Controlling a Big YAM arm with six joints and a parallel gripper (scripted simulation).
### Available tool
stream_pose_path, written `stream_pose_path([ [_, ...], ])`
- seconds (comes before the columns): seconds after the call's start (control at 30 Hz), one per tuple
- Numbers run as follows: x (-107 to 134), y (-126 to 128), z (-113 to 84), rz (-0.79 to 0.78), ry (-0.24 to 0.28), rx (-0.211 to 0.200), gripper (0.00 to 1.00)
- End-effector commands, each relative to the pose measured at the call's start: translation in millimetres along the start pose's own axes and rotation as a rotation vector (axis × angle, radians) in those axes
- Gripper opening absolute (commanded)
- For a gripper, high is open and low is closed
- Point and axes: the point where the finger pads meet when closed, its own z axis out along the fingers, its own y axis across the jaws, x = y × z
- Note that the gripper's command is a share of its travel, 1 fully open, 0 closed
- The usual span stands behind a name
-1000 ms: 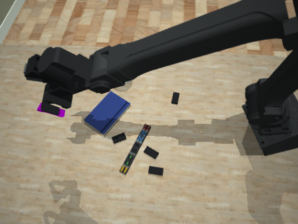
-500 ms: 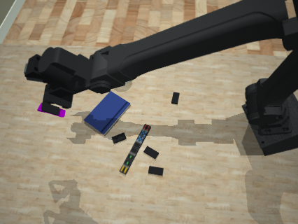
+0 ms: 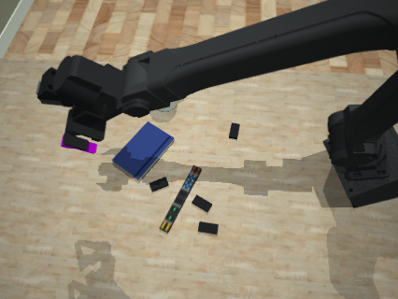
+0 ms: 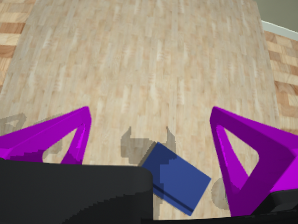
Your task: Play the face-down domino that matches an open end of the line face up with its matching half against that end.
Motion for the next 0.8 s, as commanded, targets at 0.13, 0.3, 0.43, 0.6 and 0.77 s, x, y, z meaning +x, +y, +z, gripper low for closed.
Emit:
stream_pose_path([
  [0.13, -95.6, -12.0, -48.5, -0.005, -0.117, 0.013, 1.00],
  [0.3, -69.5, -10.3, -44.3, 0.000, -0.054, 0.007, 1.00],
  [0.43, -116.1, -16.0, -67.1, -0.001, -0.071, 0.008, 1.00],
  [0.6, -144.0, -19.9, -81.9, -0.003, -0.088, 0.010, 1.00],
  [0.77, -162.7, -21.8, -89.9, -0.003, -0.088, 0.010, 1.00],
])
